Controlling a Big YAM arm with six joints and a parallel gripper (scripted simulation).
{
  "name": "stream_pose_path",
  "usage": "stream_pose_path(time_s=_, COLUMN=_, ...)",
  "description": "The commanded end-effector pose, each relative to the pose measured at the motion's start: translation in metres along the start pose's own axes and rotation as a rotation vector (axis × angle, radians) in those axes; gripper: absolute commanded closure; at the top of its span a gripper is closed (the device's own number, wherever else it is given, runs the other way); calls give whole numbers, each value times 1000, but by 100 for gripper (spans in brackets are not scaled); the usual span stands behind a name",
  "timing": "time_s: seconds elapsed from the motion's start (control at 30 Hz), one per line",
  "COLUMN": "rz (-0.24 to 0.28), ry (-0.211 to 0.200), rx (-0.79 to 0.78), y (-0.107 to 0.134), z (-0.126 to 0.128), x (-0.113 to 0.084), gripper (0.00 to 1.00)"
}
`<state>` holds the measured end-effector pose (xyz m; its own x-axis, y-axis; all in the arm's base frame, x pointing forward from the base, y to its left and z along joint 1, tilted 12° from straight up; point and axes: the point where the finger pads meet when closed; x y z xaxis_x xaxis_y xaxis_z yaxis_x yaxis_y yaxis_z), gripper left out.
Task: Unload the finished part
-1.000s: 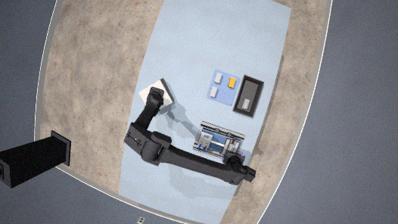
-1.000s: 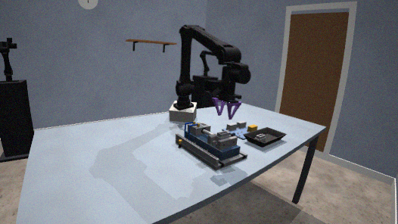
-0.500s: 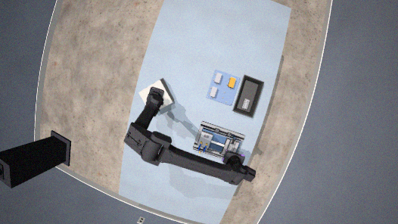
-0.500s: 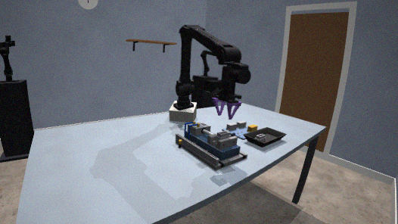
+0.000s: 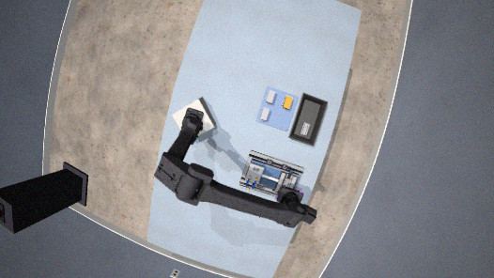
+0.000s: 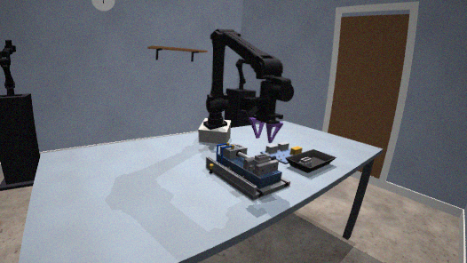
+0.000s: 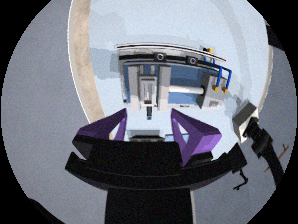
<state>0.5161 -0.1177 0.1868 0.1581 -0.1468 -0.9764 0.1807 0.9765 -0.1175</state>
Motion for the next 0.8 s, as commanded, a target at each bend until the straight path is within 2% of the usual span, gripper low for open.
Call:
stream_pose_path(time_s=0.0, rz=1, ry=-6, rx=13, y=-5, z=6, x=11, gripper=36)
stream_pose_path(time_s=0.13, rz=0, ry=-5, rx=11, y=-6, z=6, x=15, gripper=36)
stream_pose_path(time_s=0.17, rz=0, ry=-46, rx=6, y=-3, z=21, x=2, gripper=36)
stream_pose_path(time_s=0.23, rz=1, ry=-6, rx=0, y=-2, z=6, x=20, gripper=36)
stream_pose_path(time_s=0.77, rz=1, ry=-5, rx=0, y=-4, z=6, x=45, gripper=36)
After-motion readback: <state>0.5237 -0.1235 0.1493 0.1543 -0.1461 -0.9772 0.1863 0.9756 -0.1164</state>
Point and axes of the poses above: the point where the finger pads meet when closed, its own x axis out along the fingers, its own z axis across the jaws, y = z × x, and after that the axes turned 11 degrees about x, right-handed
